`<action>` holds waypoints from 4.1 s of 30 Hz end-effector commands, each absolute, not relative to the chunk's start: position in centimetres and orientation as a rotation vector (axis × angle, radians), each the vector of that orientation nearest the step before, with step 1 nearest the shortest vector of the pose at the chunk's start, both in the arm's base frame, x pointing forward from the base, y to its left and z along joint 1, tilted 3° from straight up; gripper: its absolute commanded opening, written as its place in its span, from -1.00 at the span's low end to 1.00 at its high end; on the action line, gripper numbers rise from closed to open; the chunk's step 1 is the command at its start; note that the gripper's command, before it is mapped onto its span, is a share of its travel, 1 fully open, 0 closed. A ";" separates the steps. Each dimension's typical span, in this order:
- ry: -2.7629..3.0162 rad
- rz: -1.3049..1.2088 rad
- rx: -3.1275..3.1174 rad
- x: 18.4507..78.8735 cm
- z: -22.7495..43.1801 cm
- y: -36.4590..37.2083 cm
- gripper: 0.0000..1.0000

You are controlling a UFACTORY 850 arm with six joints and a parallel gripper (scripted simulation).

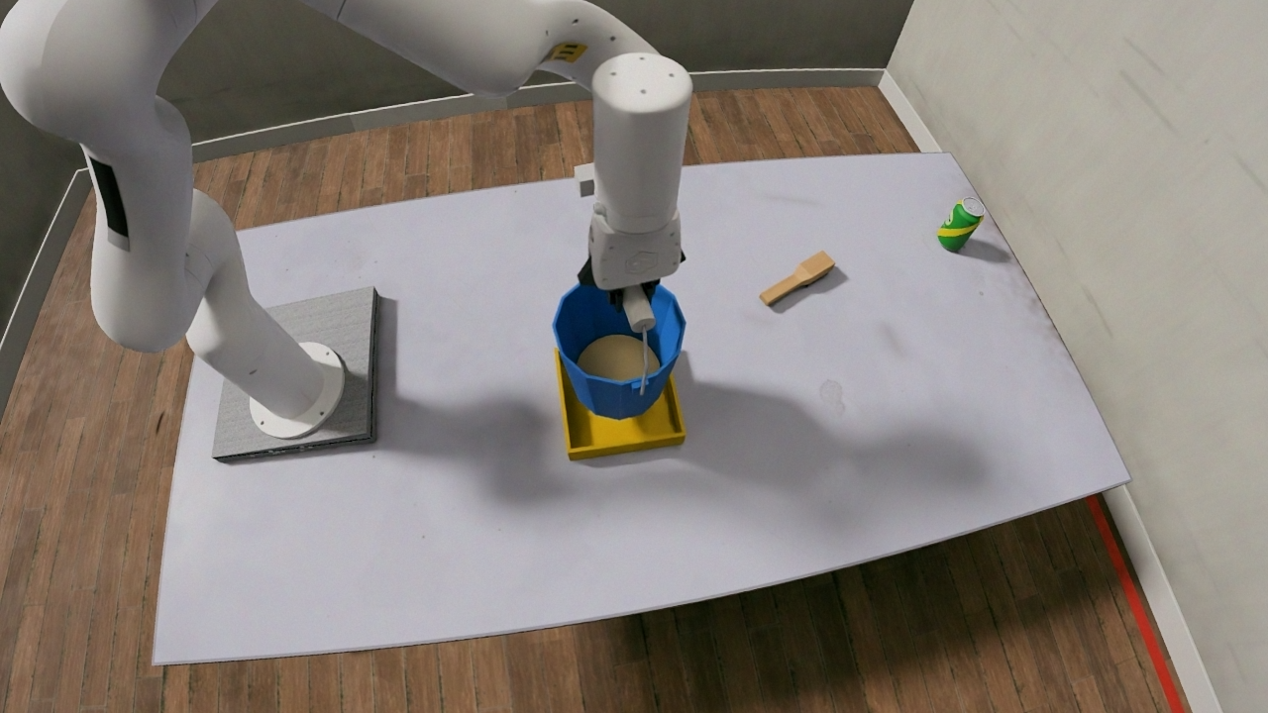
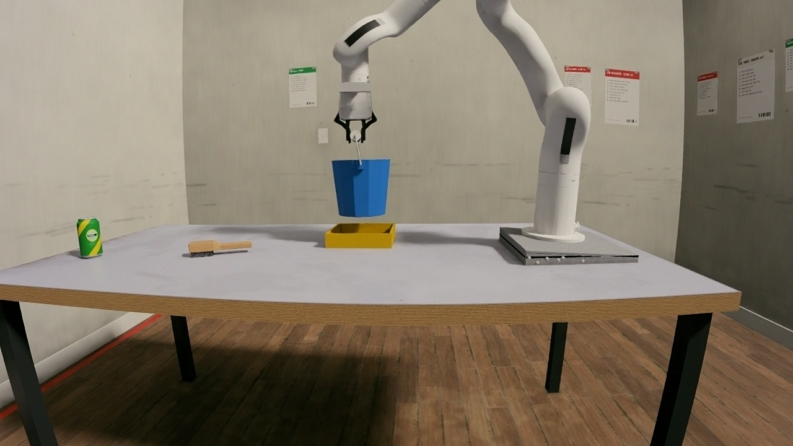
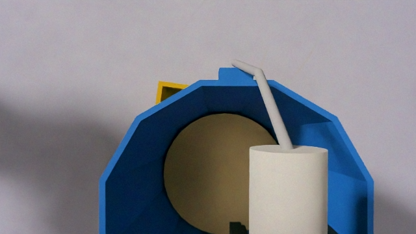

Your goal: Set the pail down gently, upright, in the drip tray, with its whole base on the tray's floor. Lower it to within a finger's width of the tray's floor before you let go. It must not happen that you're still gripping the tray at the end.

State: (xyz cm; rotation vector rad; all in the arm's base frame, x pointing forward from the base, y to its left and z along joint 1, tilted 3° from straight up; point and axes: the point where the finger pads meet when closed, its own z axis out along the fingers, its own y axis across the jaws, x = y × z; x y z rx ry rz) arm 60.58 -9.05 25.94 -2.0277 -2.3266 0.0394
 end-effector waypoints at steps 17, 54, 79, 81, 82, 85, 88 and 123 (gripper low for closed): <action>-2.328 0.037 -2.029 60.6 25.1 -9.1 -1.00; -2.328 0.037 -2.029 60.4 21.2 -9.0 -1.00; -2.328 0.037 -2.029 60.3 18.7 -8.9 -1.00; -2.328 0.037 -2.029 60.2 18.5 -8.9 -1.00; -2.328 0.037 -2.029 60.2 18.4 -8.9 -1.00; -2.328 0.037 -2.029 60.2 18.4 -8.9 -1.00; -2.328 0.037 -2.029 60.2 18.2 -8.9 -1.00; -2.328 0.037 -2.029 60.2 17.7 -8.9 -1.00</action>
